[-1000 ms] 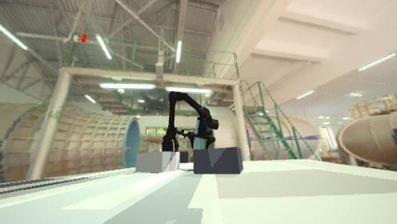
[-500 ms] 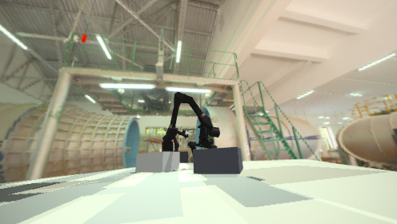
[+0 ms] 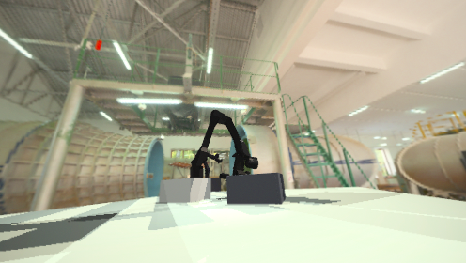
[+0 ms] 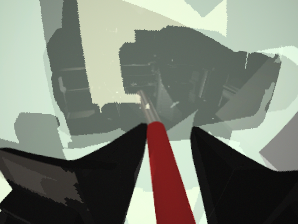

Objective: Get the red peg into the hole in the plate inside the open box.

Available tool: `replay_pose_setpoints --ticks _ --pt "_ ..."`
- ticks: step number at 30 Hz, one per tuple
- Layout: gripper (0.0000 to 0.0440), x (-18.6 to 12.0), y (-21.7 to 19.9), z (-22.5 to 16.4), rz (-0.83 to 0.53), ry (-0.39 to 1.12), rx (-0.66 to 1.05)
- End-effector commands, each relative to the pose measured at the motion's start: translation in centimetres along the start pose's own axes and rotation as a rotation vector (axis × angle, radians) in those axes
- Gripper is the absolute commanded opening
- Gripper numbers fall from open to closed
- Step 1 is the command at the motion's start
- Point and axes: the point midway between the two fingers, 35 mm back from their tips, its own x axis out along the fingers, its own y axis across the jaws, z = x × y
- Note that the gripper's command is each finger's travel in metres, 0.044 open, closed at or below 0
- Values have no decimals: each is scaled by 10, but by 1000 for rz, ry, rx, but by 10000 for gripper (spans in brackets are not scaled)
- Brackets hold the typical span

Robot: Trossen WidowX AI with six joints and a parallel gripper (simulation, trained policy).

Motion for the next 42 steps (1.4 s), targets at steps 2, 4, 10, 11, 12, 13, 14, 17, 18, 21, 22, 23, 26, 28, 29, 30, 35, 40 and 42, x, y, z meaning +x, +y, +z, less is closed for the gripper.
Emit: replay_pose_setpoints --ticks 2,4,10,11,12,13,14,17,18,21,22,23,26,28,29,30,35,40,42 --pt "18 10 -6 -2 -51 13 -2" --pt "0 11 -8 -3 -73 17 -2" --pt "0 -4 5 2 -46 -26 -10" --pt "0 -7 7 2 -42 -31 -11" --pt "0 -10 9 3 -36 -36 -11" --pt "0 -14 11 3 -31 -40 -11" --pt "0 -17 13 4 -25 -45 -11" --pt "0 -29 17 7 -10 -59 -6" --pt "0 -33 18 9 -6 -63 -4" --pt "0 -45 20 13 3 -78 4" --pt "0 -49 21 14 6 -83 7" --pt "0 -53 21 16 8 -88 9" --pt "0 -65 22 21 12 -104 16" --pt "0 -73 23 24 13 -114 22" --pt "0 -77 23 26 14 -119 26" --pt "0 -81 23 28 16 -123 30" --pt "0 -101 24 40 25 -147 60" --pt "0 -119 25 55 37 -167 108" --pt "0 -126 24 62 41 -174 131"
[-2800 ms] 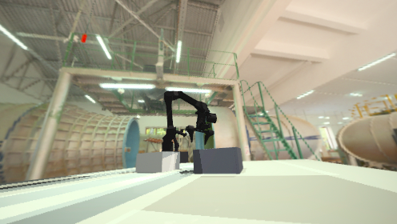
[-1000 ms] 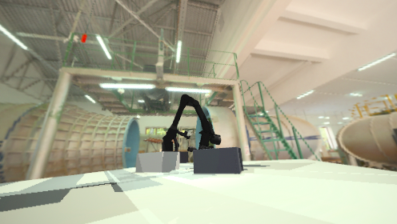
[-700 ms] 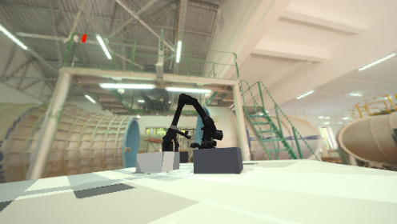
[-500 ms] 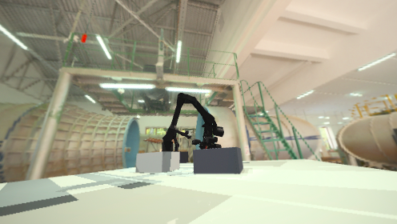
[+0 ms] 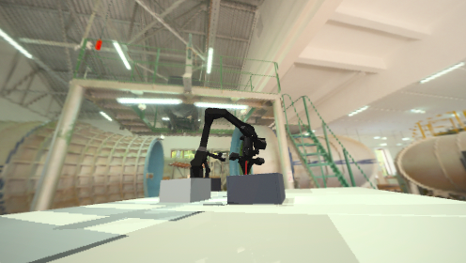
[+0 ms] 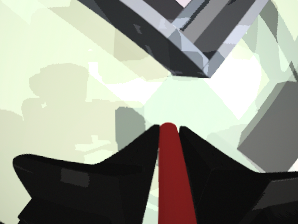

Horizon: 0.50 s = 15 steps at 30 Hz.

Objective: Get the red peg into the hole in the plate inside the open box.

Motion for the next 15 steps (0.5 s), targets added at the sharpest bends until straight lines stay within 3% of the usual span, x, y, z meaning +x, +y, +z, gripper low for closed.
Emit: replay_pose_setpoints --ticks 1,15 --pt "0 -12 1 18 6 -19 51" --pt "0 -19 -2 87 18 -54 199"
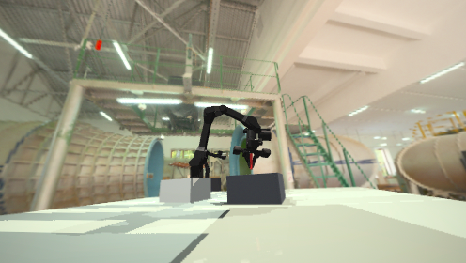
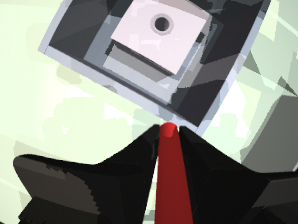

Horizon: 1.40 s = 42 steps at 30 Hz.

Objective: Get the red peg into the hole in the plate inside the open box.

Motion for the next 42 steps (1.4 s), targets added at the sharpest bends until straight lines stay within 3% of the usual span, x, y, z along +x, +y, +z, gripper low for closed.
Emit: replay_pose_setpoints --ticks 1,16,27,30,35,40,42 --pt "0 4 1 24 -5 -9 32" --pt "1 39 2 90 10 19 38" --pt "2 75 2 102 35 90 -49" --pt "41 85 1 99 33 117 -78" --pt "156 99 2 96 36 152 -97" --pt "173 100 5 109 51 146 -130" --pt "215 98 7 113 54 152 -128"
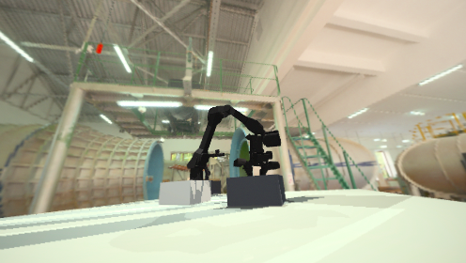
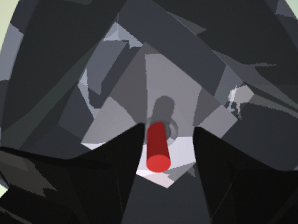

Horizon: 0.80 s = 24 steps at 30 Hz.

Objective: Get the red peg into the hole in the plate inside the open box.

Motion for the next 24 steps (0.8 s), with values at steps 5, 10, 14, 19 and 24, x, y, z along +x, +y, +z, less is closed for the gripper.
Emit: replay_pose_setpoints --ticks 5,10,14,19,24 --pt "325 -3 12 22 30 21 4" --pt "426 -11 23 35 64 36 8" --pt "440 -17 34 45 102 45 6" --pt "440 -27 51 56 162 40 0" --pt "440 -37 67 66 219 29 -6"
